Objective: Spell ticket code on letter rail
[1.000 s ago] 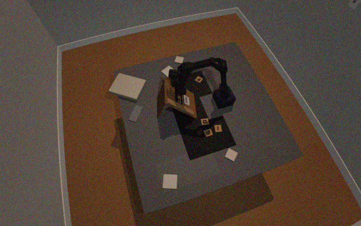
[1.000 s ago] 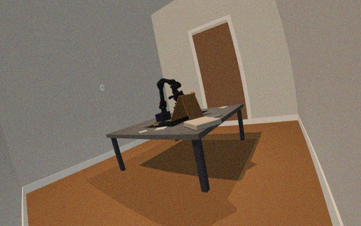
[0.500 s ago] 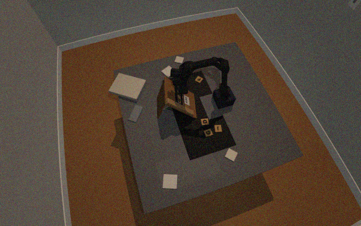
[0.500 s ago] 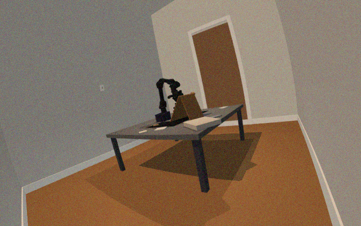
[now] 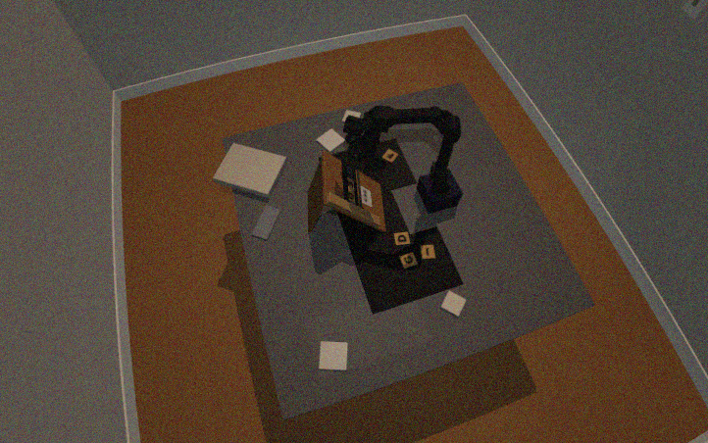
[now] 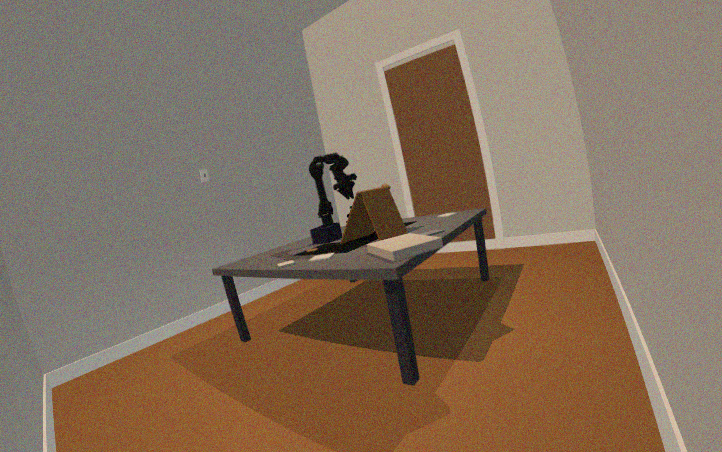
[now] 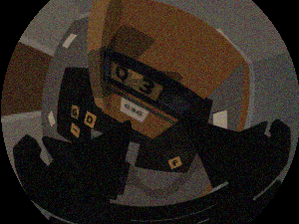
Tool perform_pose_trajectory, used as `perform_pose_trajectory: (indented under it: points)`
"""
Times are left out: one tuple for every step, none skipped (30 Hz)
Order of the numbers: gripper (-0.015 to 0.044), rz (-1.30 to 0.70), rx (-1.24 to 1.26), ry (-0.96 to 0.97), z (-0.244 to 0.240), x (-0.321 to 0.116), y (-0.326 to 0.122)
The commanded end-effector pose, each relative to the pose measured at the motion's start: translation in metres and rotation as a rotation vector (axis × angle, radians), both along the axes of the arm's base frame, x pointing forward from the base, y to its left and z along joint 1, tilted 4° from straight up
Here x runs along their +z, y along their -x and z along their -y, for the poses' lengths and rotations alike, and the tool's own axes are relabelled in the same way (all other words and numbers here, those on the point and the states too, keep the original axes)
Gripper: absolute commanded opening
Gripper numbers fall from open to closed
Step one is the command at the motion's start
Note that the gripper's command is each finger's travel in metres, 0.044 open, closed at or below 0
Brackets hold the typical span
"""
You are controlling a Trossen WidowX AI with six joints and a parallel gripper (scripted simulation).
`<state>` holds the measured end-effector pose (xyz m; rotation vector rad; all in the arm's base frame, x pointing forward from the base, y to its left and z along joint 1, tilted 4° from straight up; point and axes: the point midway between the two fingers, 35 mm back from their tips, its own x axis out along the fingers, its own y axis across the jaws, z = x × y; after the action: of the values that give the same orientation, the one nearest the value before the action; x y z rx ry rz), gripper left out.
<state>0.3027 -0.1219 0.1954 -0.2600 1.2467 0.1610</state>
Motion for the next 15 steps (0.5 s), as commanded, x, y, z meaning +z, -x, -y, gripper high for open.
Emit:
perform_pose_trajectory:
  points:
    - [0.042, 0.198, 0.66, 0.173, -0.014, 0.052, 0.037]
    - [0.044, 0.225, 0.737, 0.207, -0.016, 0.058, 0.042]
    - [0.044, 0.239, 0.777, 0.226, -0.018, 0.061, 0.044]
    - [0.044, 0.253, 0.817, 0.245, -0.019, 0.064, 0.047]
    - [0.044, 0.268, 0.857, 0.266, -0.02, 0.067, 0.049]
    - [0.044, 0.282, 0.896, 0.287, -0.022, 0.07, 0.051]
    - [0.044, 0.296, 0.936, 0.309, -0.023, 0.073, 0.054]
    - [0.044, 0.31, 0.976, 0.333, -0.025, 0.076, 0.056]
    - [0.044, 0.324, 1.015, 0.357, -0.026, 0.079, 0.059]
    - [0.044, 0.338, 1.055, 0.382, -0.028, 0.082, 0.061]
    - [0.044, 0.347, 1.08, 0.398, -0.029, 0.084, 0.063]
    - [0.044, 0.349, 1.086, 0.403, -0.029, 0.085, 0.063]
    - [0.044, 0.349, 1.086, 0.403, -0.029, 0.085, 0.063]
    - [0.044, 0.349, 1.086, 0.403, -0.029, 0.085, 0.063]
    - [0.044, 0.349, 1.086, 0.403, -0.029, 0.085, 0.063]
